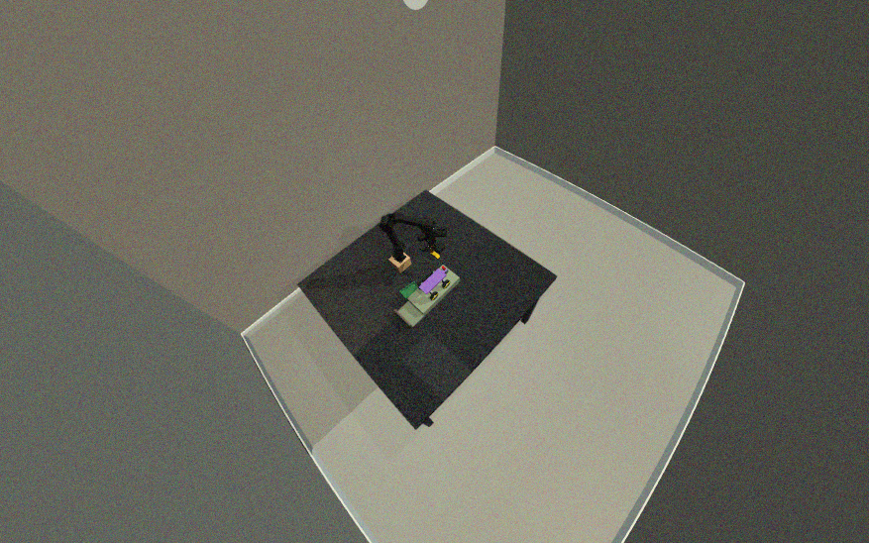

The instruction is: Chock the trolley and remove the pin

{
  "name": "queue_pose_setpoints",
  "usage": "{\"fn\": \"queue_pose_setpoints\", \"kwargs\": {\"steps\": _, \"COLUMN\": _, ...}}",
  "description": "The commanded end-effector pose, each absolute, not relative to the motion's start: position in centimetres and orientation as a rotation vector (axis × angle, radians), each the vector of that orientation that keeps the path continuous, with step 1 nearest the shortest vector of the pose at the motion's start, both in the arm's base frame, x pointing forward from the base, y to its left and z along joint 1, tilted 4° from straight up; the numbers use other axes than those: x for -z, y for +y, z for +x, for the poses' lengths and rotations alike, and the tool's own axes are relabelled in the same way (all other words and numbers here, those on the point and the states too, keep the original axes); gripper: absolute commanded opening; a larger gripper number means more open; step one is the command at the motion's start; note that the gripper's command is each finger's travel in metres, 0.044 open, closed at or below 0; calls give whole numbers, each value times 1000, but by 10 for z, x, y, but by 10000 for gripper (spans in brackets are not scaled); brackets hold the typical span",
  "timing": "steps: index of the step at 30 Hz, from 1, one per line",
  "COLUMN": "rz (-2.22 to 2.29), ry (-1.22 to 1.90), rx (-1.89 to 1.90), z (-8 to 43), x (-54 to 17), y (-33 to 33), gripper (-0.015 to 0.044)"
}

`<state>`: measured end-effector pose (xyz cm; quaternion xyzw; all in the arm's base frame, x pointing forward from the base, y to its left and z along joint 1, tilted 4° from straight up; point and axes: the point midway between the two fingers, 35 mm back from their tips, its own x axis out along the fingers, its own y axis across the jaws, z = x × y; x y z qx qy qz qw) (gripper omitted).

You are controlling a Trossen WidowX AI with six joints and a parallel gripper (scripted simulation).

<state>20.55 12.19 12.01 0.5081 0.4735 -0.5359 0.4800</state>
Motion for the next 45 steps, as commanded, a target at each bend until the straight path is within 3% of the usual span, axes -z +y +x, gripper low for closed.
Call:
{"fn": "queue_pose_setpoints", "kwargs": {"steps": 1, "rz": 1238, "ry": 1150, "rx": 1308, "z": 206, "x": -123, "y": 121, "gripper": 0}}
{"fn": "queue_pose_setpoints", "kwargs": {"steps": 45, "rz": 171, "ry": 1583, "rx": 232, "z": 206, "x": -124, "y": 121, "gripper": 0}}
